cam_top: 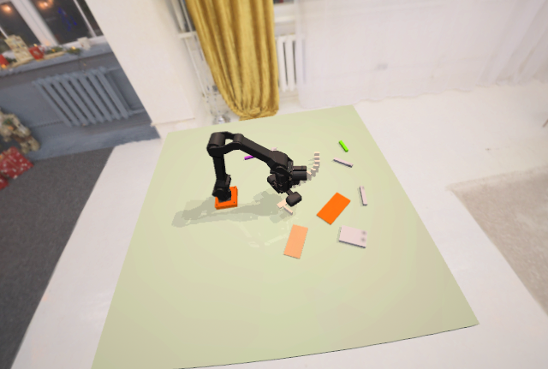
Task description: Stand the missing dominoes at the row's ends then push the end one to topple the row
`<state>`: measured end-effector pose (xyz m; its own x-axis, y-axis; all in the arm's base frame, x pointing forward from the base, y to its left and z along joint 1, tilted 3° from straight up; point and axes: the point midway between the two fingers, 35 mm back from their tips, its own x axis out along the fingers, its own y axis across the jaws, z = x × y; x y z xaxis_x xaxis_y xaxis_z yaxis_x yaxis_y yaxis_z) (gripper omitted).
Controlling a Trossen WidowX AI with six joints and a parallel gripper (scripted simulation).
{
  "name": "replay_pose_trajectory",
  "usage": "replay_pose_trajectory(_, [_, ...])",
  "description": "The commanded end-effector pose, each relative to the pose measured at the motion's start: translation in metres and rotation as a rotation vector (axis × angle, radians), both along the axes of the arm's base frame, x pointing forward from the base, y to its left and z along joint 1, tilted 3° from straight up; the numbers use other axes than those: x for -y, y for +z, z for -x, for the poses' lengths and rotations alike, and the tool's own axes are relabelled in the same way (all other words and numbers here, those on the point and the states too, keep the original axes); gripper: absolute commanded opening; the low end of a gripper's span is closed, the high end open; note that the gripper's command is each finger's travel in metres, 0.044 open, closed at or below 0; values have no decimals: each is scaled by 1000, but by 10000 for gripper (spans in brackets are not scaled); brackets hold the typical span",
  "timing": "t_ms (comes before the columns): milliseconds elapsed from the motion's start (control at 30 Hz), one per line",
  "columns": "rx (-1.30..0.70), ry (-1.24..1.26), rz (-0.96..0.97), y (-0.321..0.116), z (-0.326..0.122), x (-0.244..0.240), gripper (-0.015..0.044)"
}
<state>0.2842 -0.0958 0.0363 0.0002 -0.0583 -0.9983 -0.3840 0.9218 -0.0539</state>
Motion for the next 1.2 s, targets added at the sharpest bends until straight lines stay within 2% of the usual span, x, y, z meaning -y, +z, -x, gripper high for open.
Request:
replay_pose_trajectory(0, [6, 4, 5, -8, 0, 2, 440])
replay_pose_trajectory(567, [6, 4, 5, -23, -1, 3, 440])
replay_pose_trajectory(967, [6, 4, 5, -23, -1, 3, 125])
replay_pose_trajectory(1000, [6, 4, 5, -23, -1, 3, 107])
replay_pose_trajectory(1167, [6, 4, 5, -23, -1, 3, 107])
